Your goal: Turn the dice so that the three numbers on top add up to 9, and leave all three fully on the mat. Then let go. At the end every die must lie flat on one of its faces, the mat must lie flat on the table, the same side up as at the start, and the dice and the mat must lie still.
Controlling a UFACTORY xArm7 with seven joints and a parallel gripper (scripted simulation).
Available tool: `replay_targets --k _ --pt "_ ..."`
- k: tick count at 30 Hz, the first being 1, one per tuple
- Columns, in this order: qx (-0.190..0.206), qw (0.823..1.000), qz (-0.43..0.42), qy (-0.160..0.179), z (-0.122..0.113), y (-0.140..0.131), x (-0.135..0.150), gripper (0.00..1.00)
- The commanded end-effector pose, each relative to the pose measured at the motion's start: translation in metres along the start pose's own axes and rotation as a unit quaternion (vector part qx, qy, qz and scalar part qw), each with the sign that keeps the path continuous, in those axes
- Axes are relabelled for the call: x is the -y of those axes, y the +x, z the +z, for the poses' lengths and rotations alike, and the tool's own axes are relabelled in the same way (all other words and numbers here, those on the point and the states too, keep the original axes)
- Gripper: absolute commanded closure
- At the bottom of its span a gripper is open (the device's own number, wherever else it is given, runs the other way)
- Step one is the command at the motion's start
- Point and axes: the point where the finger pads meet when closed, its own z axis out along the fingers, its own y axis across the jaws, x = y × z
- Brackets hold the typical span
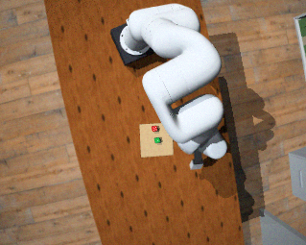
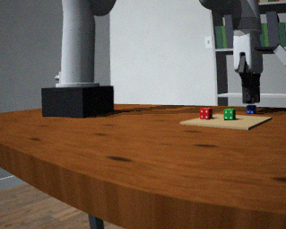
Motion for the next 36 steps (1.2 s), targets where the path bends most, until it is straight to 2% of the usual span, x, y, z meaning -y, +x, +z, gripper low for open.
replay_targets --k 1,36 --pt "-0.002 1.0 0.0 0.001 -0.0014 0.0015 0.0007 0.64" --pt "-0.002 1.0 0.0 0.001 0.0026 0.0015 0.0008 0.64"
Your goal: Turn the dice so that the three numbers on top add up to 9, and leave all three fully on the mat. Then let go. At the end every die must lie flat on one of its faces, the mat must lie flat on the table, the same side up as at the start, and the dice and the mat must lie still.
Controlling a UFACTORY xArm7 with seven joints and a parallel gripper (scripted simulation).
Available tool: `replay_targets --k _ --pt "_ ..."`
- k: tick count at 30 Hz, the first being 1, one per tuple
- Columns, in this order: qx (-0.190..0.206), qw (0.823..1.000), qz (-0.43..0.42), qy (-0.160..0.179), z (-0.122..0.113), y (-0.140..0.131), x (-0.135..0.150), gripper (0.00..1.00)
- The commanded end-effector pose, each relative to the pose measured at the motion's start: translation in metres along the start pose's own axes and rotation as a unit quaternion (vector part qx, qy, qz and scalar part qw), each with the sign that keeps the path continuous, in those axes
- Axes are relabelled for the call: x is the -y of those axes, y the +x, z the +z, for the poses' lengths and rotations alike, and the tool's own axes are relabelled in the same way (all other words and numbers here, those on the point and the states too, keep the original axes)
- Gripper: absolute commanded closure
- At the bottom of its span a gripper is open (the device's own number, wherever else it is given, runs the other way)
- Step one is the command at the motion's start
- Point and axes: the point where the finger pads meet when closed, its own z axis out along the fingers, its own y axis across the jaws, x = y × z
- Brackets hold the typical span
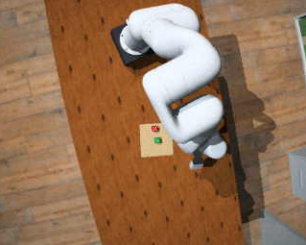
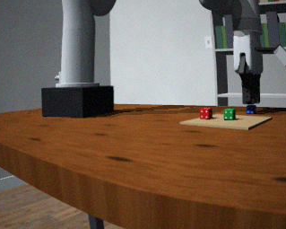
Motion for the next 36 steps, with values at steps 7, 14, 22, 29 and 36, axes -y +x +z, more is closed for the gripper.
replay_targets --k 7,14,22,29,36 --pt "-0.002 1.0 0.0 0.001 0.008 0.001 0.001 0.64" --pt "-0.002 1.0 0.0 0.001 0.017 0.001 0.001 0.64" --pt "-0.002 1.0 0.0 0.001 0.021 0.001 0.001 0.64" --pt "-0.002 1.0 0.0 0.001 0.021 0.001 0.001 0.64" --pt "-0.002 1.0 0.0 0.001 0.021 0.001 0.001 0.64"
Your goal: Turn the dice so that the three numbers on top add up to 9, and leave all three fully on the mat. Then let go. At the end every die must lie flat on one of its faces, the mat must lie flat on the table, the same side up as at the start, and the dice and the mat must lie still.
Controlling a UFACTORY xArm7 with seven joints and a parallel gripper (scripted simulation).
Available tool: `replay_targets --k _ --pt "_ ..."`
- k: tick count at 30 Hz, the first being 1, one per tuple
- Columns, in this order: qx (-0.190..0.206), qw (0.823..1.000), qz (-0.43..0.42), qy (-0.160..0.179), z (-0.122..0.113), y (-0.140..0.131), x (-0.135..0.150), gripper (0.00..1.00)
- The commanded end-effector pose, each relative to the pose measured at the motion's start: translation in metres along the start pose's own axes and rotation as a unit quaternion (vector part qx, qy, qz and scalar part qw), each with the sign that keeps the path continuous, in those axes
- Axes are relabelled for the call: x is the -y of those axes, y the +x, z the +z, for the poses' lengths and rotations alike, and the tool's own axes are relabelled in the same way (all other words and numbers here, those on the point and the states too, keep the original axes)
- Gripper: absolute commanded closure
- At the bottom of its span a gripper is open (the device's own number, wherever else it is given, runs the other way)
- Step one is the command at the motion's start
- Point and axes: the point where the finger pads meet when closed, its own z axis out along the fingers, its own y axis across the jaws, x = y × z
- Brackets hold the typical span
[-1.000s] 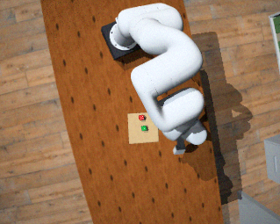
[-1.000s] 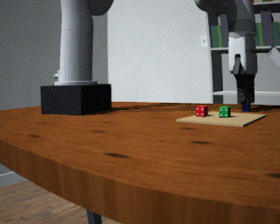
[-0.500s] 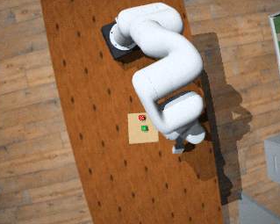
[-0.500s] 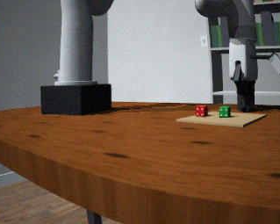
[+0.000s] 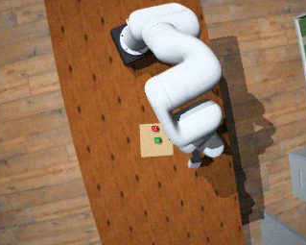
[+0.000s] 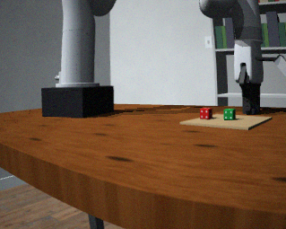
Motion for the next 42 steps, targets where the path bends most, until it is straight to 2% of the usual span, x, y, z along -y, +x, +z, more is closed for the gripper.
replay_targets --k 1,23,24,42 --pt "-0.002 1.0 0.0 0.001 -0.0013 0.0015 0.0007 0.64" --pt "-0.002 1.0 0.0 0.001 -0.0013 0.0015 0.0007 0.64" --pt "-0.002 1.0 0.0 0.001 -0.0013 0.0015 0.0007 0.85" --pt "-0.002 1.0 0.0 0.001 -0.0013 0.0015 0.0007 0.85"
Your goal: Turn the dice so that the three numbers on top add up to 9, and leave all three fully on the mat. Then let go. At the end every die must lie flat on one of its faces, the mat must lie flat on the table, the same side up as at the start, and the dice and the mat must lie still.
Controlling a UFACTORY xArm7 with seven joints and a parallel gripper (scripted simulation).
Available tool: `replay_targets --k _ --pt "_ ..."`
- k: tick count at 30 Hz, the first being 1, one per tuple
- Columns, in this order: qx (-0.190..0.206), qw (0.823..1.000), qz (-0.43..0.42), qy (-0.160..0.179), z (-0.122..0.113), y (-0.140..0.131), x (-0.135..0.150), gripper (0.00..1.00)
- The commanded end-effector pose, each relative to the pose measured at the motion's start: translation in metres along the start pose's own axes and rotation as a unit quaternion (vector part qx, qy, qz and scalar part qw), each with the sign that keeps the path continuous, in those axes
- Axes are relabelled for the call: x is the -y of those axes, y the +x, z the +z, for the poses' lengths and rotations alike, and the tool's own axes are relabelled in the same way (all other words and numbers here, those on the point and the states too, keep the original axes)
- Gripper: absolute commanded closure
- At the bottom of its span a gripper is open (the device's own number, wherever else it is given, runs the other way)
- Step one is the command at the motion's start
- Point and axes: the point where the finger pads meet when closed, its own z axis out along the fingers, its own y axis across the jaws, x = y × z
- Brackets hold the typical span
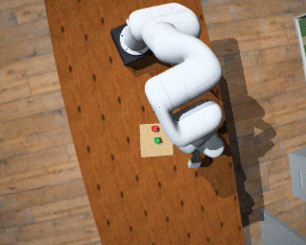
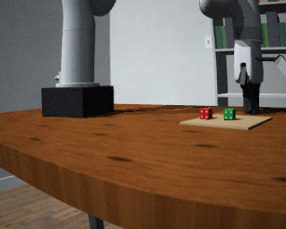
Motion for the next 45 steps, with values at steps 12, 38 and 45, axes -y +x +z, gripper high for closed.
replay_targets --k 12,38,45 --pt "-0.002 1.0 0.0 0.001 -0.001 0.001 0.001 0.85" --pt "-0.002 1.0 0.0 0.001 -0.1 0.001 0.001 0.85" --pt "-0.002 1.0 0.0 0.001 -0.101 0.001 0.001 0.85"
